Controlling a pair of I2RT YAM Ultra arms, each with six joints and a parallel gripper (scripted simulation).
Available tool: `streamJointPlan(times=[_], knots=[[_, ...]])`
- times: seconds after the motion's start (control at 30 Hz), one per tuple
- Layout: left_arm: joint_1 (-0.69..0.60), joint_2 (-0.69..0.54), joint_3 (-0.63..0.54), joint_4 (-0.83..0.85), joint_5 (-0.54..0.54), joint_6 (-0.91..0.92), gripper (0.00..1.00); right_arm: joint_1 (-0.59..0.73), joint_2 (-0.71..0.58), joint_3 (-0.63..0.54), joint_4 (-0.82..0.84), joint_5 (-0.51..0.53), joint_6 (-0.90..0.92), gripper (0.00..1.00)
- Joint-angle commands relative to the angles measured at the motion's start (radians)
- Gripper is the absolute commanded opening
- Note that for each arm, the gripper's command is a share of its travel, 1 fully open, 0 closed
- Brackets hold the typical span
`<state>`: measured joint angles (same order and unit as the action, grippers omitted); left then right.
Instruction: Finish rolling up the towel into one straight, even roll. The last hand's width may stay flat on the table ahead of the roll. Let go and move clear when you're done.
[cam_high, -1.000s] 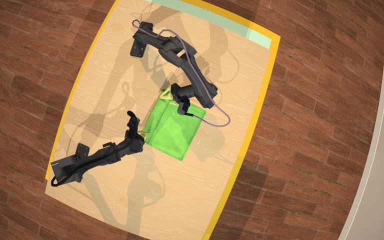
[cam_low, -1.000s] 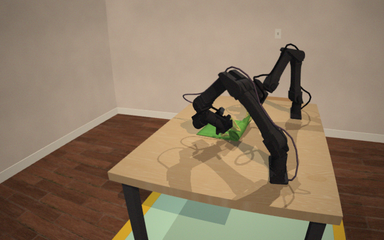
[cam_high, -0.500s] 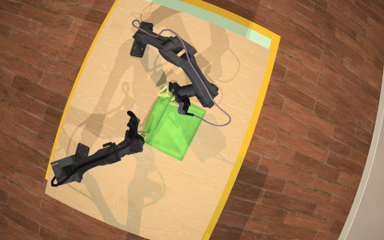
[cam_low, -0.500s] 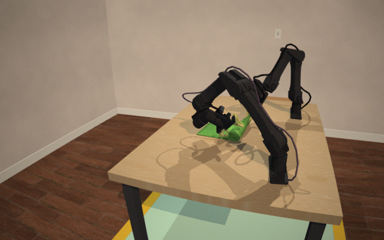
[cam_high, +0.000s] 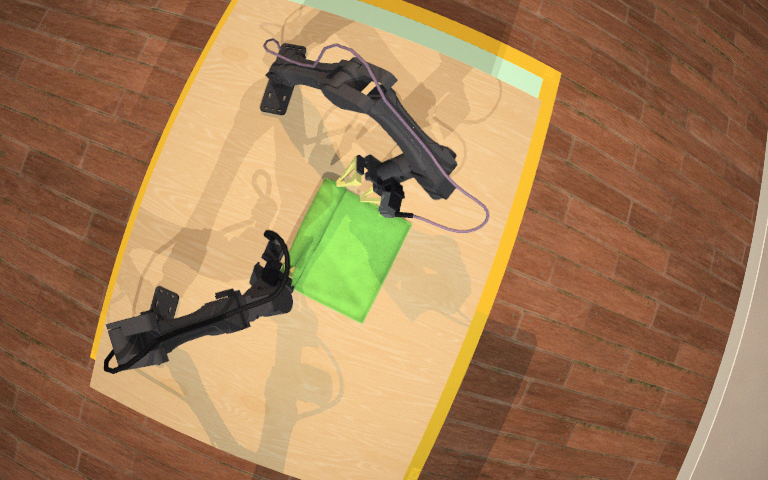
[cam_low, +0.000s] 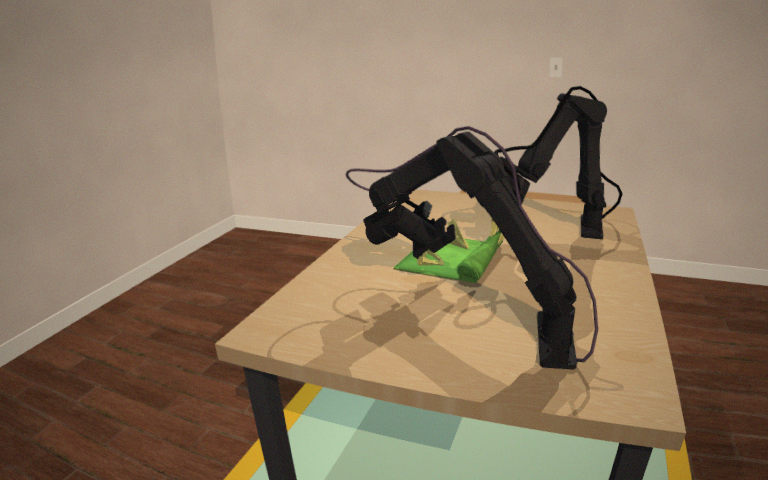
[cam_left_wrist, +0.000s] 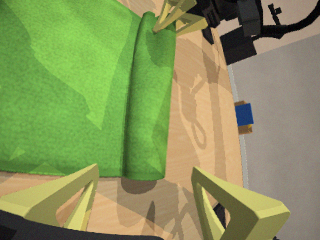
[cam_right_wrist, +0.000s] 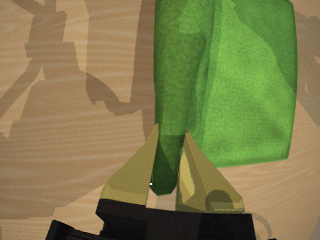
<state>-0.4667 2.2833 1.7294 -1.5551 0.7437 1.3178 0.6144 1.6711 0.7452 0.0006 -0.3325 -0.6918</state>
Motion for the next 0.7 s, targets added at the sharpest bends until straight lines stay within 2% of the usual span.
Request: streamJointPlan(times=[0.0, 0.23, 0.3, 0.67], knots=[[0.010, -0.028, 0.028, -0.016, -0.002, -0.002, 0.85, -0.032, 0.037, 0.085, -0.140, -0.096, 0.034, 0.21], [-0.018, -0.038, 0.026, -0.016, -0.026, 0.067, 0.88, -0.092, 0.122, 0.226, -0.341, -0.240, 0.053, 0.21], [-0.018, -0.038, 0.026, -0.016, -0.026, 0.067, 0.88, -0.092, 0.122, 0.226, -0.341, -0.240, 0.053, 0.21], [-0.101, -0.455, -0.455, 0.537, -0.066, -0.031, 0.92, -0.169, 0.310, 0.471, -0.677, -0.448, 0.033, 0.21]])
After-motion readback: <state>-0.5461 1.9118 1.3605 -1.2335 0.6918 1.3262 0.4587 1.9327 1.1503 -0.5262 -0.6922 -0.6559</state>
